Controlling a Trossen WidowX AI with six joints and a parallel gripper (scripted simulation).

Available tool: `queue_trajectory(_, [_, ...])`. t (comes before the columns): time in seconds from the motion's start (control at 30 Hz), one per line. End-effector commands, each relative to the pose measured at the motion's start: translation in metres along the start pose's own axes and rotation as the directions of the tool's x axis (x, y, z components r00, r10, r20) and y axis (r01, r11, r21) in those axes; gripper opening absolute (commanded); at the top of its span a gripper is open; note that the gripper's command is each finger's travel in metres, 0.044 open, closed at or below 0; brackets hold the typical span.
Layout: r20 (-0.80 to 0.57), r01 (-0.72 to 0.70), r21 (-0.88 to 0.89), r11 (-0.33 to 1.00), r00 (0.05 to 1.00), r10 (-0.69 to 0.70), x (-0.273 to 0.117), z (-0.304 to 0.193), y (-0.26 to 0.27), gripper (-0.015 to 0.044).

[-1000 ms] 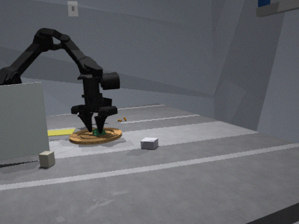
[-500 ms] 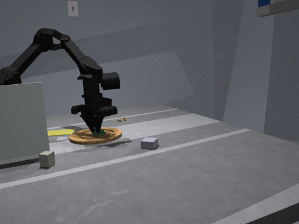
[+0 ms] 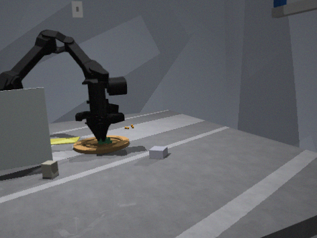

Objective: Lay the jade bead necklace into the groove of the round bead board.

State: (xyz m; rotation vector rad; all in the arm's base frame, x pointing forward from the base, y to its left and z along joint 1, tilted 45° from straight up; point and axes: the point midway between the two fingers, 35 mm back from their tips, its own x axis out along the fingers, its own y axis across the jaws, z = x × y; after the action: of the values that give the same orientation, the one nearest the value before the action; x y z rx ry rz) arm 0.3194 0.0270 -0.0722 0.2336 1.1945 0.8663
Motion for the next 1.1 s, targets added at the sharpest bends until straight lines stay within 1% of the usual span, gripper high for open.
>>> queue_trajectory(0.0, [0.001,0.001,-0.001,1.000,1.000,-0.001,0.000,0.000,0.000,0.0000])
queue_trajectory(0.2, [0.001,0.000,-0.001,1.000,1.000,0.000,-0.001,0.000,0.000,0.0000])
queue_trajectory(0.4, [0.002,-0.006,0.008,1.000,1.000,0.006,-0.013,-0.001,0.001,0.0000])
queue_trajectory(0.67, [0.002,-0.006,0.008,1.000,1.000,0.006,-0.013,-0.002,0.001,0.0000])
queue_trajectory(0.87, [0.001,-0.006,0.009,1.000,1.000,0.006,-0.013,-0.016,0.001,0.0000])
queue_trajectory(1.07, [0.001,-0.006,0.009,1.000,1.000,0.006,-0.013,-0.016,0.001,0.0000])
